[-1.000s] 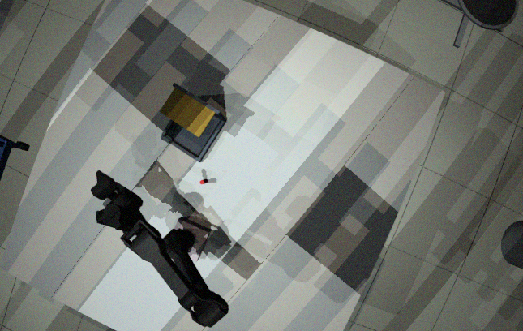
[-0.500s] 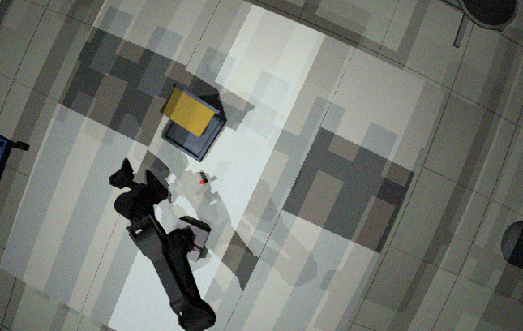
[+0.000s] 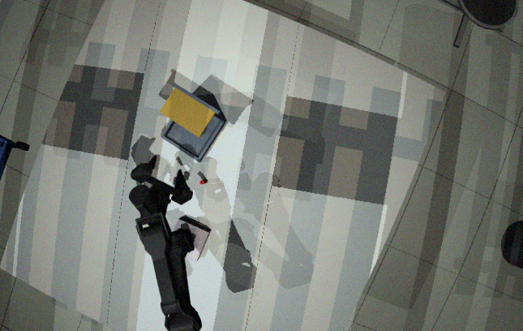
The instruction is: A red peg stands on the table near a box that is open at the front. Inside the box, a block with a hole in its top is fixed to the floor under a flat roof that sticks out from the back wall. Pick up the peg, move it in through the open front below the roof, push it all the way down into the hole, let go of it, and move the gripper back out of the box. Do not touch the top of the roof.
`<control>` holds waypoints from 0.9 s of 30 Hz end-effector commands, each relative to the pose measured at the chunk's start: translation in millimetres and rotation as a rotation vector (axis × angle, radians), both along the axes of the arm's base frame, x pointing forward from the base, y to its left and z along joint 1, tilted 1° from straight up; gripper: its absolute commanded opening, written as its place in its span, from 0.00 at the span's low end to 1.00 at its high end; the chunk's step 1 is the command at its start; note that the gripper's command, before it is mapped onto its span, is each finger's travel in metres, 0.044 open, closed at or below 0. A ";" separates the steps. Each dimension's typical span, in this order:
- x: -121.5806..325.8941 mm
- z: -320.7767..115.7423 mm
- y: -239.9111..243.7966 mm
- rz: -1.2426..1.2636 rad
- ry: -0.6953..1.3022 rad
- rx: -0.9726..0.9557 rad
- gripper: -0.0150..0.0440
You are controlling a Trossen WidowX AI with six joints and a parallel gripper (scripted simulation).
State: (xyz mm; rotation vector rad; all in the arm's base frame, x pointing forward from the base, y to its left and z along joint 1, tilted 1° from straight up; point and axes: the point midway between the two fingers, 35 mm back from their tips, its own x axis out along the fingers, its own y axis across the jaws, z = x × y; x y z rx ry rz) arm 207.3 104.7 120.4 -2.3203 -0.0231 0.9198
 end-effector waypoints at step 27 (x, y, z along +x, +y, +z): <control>-1.0 -28.7 -103.8 -0.128 0.107 -0.577 0.82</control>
